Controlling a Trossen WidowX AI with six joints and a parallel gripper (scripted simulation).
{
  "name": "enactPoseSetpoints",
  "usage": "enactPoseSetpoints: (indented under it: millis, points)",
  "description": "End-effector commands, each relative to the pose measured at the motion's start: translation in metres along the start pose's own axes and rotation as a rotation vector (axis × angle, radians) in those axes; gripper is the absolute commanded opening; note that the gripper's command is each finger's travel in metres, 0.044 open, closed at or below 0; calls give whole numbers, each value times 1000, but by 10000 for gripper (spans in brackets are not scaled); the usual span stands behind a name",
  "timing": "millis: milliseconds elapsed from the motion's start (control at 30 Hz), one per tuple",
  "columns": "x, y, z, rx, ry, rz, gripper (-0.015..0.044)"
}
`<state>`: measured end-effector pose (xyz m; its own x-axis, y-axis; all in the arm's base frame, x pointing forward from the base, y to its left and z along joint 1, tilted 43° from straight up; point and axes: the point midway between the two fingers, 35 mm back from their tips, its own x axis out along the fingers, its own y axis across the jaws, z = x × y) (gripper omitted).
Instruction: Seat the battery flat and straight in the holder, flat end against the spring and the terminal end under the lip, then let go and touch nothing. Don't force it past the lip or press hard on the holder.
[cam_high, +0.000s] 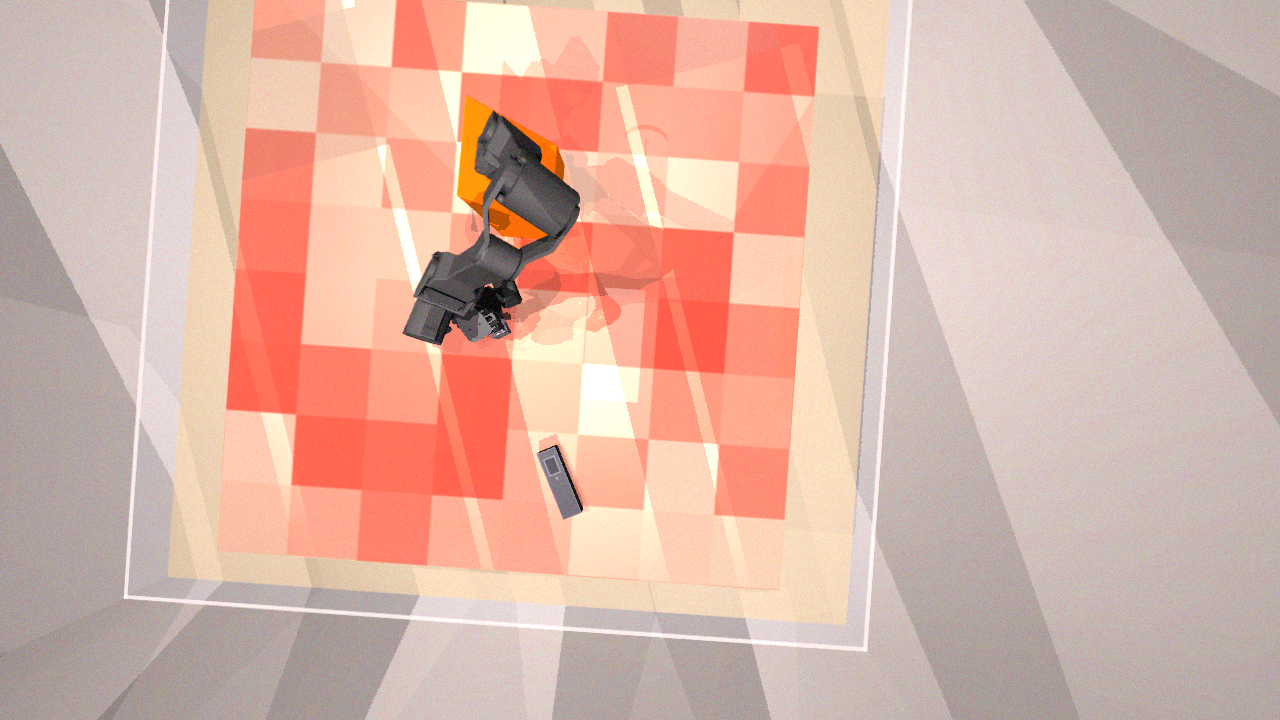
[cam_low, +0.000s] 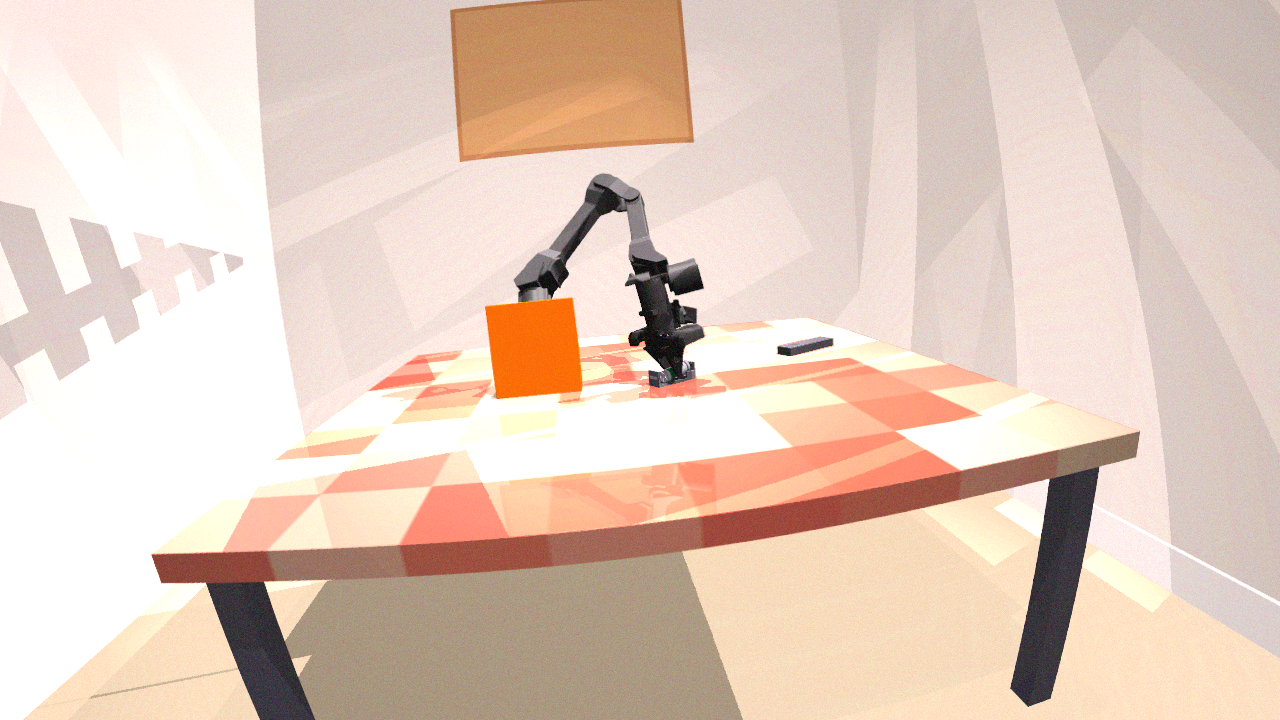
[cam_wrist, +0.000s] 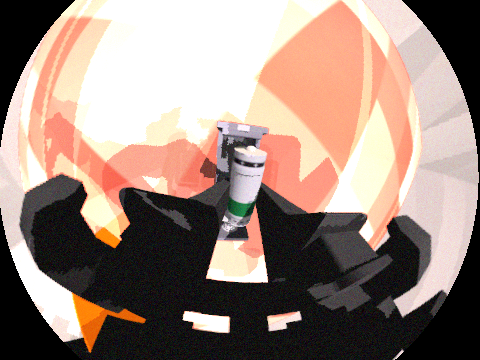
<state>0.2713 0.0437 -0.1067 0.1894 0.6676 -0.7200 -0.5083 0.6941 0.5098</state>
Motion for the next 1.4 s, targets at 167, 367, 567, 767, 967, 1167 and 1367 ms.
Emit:
enactPoseSetpoints:
  millis: [167,367,567,767,967,1167,1367]
  points:
    - [4,3,-1,-14,96,0,79]
    - [4,5,0,-17,147,-2,79]
    - [5,6,1,-19,197,-4,79]
    - [5,6,2,-21,247,-8,79]
    - [5,7,3,-22,297,-13,79]
    - [6,8,4,-24,344,-18,79]
    - [6,9,6,-25,393,-25,79]
